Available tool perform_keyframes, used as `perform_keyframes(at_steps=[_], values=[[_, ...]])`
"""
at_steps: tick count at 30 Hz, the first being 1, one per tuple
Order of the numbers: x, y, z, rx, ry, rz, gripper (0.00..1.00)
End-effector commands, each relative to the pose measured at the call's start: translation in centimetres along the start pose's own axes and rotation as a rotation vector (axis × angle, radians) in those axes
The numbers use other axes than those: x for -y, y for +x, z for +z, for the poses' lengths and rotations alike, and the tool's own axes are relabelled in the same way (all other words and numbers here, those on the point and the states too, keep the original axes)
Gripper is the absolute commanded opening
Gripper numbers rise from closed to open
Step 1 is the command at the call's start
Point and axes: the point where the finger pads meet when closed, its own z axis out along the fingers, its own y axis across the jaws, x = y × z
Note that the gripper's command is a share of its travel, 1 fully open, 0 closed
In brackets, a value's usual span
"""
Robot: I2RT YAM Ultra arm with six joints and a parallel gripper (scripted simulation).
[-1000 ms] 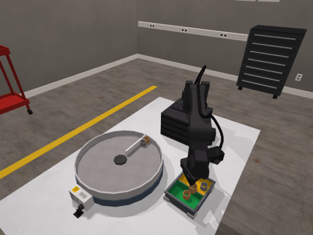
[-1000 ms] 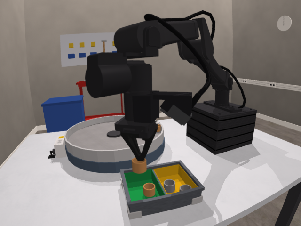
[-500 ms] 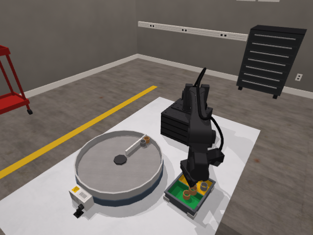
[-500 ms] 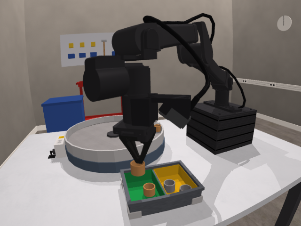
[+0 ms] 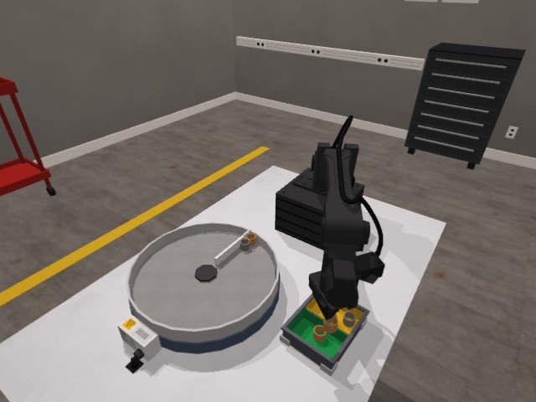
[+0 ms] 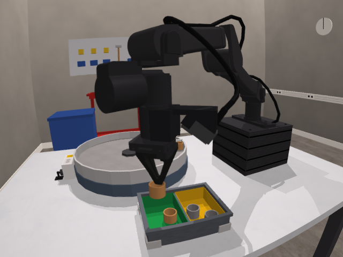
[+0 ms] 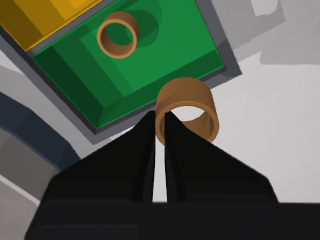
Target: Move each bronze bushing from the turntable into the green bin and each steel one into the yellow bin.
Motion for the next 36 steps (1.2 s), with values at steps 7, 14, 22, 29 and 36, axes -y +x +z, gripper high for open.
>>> perform_keyframes(at_steps=[7,14,22,29,36], values=[[0.5,0.0,-1.4,-0.013,0.02,-0.012,0.0],[0.5,0.0,-1.4,-0.013,0.02,-0.012,0.0],[0.5,0.1,-0.2,-0.017,0.026,-0.011,0.0],[0.0,-0.1,4.5,0.0,-0.006,-0.01,0.0],[1.6,0.7,2.8,-0.036,0.065,-0.009,0.0]])
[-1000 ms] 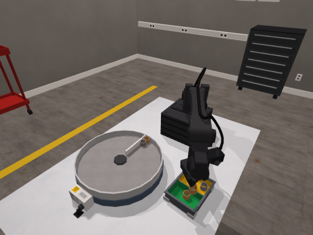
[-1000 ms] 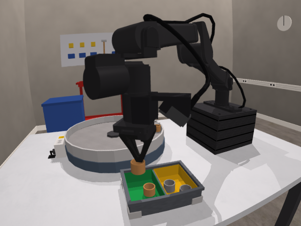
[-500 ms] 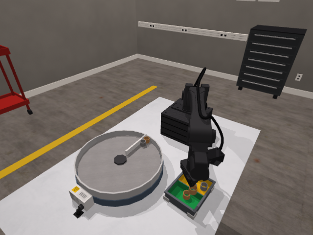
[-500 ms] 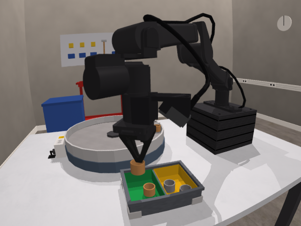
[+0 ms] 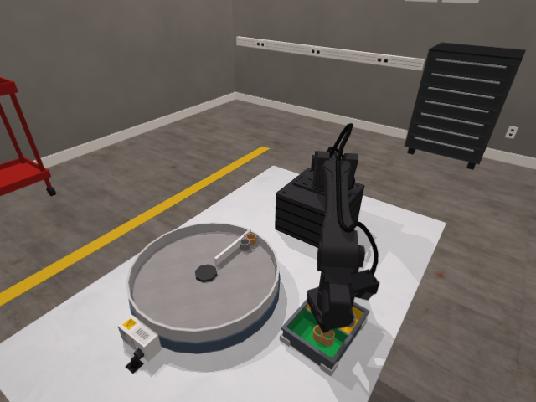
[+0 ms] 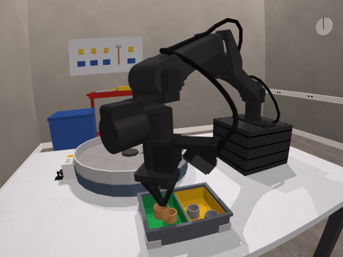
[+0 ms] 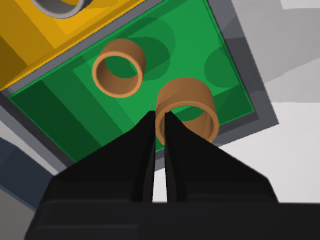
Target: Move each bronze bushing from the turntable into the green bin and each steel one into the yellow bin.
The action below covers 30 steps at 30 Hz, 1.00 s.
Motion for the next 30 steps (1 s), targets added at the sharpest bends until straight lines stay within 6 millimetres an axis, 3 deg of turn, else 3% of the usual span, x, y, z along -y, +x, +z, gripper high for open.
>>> perform_keyframes(at_steps=[1,30], values=[[2.12,1.0,-3.02,-0.051,0.094,-0.009,0.0],[1.41,0.65,-2.49,-0.035,0.062,-0.009,0.0]])
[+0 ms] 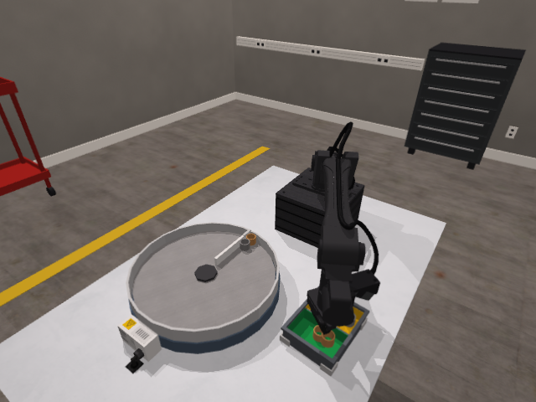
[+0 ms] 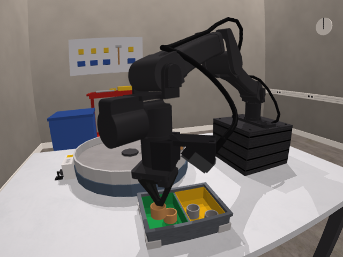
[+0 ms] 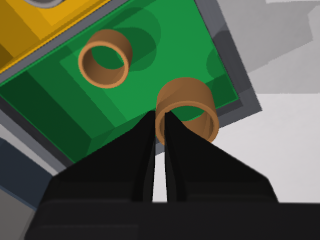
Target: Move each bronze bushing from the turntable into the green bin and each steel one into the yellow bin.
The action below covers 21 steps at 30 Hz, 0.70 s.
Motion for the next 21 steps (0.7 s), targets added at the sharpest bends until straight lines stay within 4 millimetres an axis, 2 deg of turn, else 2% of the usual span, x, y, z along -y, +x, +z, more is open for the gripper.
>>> perform_keyframes(at_steps=[1,4,7,9,12,13,21], values=[[0.8,0.3,-1.8,-0.019,0.031,-0.009,0.0],[0.8,0.4,-1.8,-0.02,0.033,-0.009,0.0],[0.3,0.2,-0.7,-0.013,0.018,-0.008,0.0],[0.2,0.2,-0.7,-0.011,0.016,-0.008,0.0],[0.1,0.2,-0.9,-0.011,0.014,-0.007,0.0],[0.9,0.5,-1.7,-0.024,0.041,-0.007,0.0],[0.9,0.6,-1.7,-0.024,0.042,-0.007,0.0]])
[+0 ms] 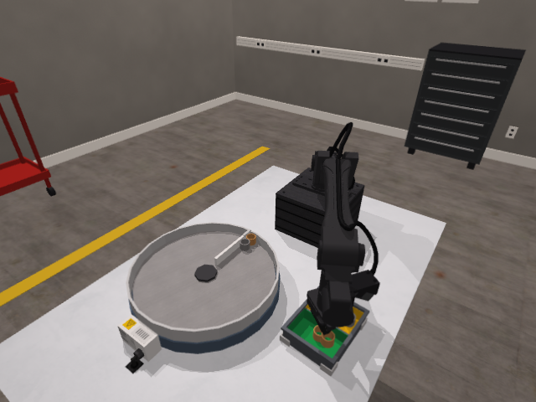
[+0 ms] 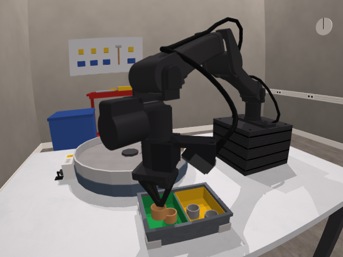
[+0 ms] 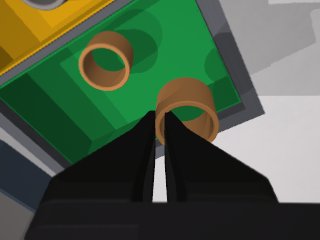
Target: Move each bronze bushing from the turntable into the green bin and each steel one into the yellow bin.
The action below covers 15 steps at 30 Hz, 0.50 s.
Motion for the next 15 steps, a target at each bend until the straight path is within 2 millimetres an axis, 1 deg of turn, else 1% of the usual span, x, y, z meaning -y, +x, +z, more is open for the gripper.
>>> perform_keyframes(at_steps=[1,15], values=[[0.98,0.59,-2.01,-0.025,0.043,-0.006,0.0],[0.98,0.59,-2.01,-0.025,0.043,-0.006,0.0]])
